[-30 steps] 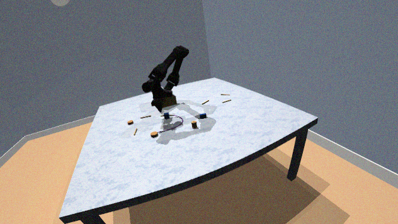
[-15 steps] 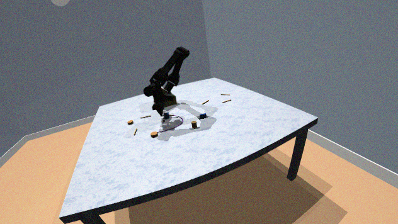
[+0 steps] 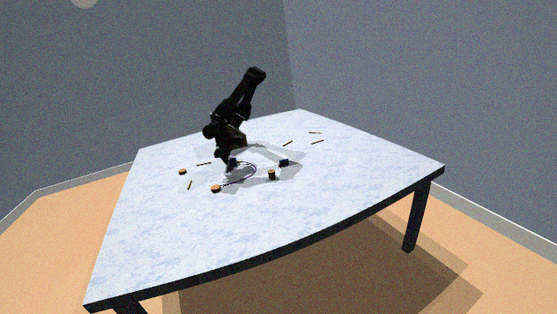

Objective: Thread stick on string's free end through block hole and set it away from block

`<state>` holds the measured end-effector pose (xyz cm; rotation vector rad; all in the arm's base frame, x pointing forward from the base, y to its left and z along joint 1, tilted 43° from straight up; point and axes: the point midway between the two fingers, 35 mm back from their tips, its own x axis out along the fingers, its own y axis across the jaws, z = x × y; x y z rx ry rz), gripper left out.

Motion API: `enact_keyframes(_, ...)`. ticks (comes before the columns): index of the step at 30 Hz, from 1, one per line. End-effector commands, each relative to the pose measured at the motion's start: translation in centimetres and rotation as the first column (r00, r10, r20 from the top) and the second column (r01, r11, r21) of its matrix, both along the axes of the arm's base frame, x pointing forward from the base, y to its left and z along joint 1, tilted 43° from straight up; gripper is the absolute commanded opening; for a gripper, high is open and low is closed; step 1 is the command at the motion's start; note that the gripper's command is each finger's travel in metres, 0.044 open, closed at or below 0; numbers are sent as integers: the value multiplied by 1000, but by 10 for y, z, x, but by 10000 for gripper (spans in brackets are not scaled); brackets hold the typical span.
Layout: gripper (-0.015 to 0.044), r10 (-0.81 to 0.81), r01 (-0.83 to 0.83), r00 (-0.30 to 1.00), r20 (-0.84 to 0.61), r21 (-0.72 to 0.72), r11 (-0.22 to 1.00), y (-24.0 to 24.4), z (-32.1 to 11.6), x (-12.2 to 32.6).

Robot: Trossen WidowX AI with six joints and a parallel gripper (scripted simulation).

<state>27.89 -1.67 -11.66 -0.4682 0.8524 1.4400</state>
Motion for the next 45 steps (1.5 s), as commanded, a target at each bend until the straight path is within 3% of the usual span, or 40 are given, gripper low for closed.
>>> enact_keyframes(1,0,0,0,1000,0,0,1000,0,0,0)
enact_keyframes(11,0,-1,1,1000,1,3,1000,0,0,0)
enact_keyframes(18,0,-9,7,1000,16,84,996,0,-3,0)
enact_keyframes(45,0,-1,0,1000,15,82,997,-19,-18,-5)
